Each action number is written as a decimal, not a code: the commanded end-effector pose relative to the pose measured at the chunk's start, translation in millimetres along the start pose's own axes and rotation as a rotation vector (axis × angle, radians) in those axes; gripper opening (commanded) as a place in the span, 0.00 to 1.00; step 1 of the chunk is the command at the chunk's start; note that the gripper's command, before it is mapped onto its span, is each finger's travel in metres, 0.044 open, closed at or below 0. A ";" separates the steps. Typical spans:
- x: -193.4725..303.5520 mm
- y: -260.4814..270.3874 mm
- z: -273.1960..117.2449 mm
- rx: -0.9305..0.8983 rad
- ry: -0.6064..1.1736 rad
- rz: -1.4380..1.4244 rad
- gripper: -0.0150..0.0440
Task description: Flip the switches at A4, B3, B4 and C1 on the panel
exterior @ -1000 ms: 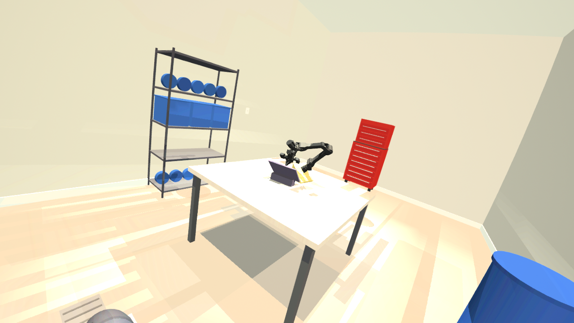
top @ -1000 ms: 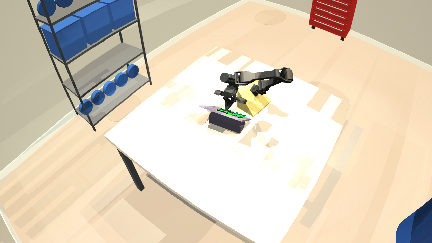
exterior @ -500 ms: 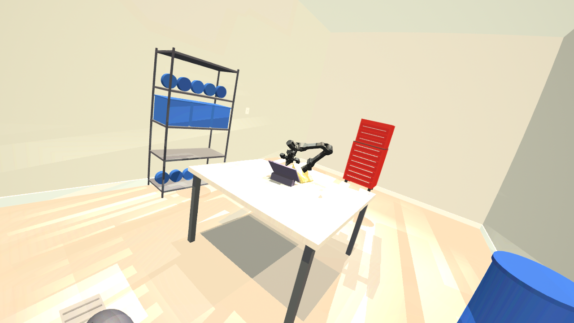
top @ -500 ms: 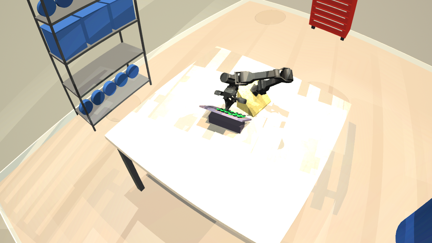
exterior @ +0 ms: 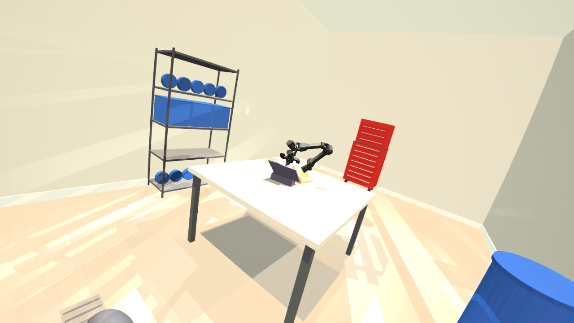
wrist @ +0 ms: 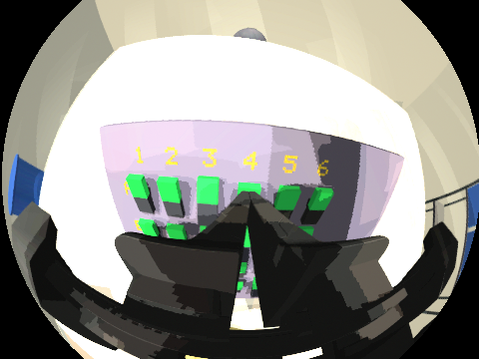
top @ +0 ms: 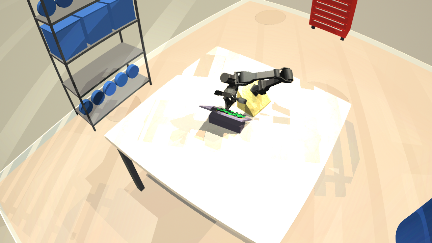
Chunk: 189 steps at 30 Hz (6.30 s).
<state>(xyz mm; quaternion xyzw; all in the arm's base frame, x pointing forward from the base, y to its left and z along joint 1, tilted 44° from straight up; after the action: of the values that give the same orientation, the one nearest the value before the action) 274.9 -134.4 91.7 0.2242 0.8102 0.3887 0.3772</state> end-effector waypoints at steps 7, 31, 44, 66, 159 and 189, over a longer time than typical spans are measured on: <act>0.7 -0.7 1.5 0.003 0.001 0.005 0.25; 0.7 -0.7 4.7 0.003 0.001 0.005 0.25; 2.0 -5.4 -32.0 0.009 -0.004 0.003 0.25; 67.2 5.8 -32.7 0.002 -0.037 0.009 0.25; 66.4 8.9 6.7 -0.011 -0.048 0.008 0.25; 60.7 -18.3 -53.2 0.003 -0.023 0.007 0.25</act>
<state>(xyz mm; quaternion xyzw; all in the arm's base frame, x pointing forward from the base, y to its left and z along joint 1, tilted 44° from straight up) 191.1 -128.4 75.2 0.2338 0.8048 0.3886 0.3828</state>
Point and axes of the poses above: the point midway between the two fingers, 35 mm back from their tips, its own z axis out along the fingers, its own y axis across the jaws, x = y × z, the point moved 1 cm from there along -z, back along the fingers, and after that the axes turned 15 degrees about z, right-handed, at the moved point
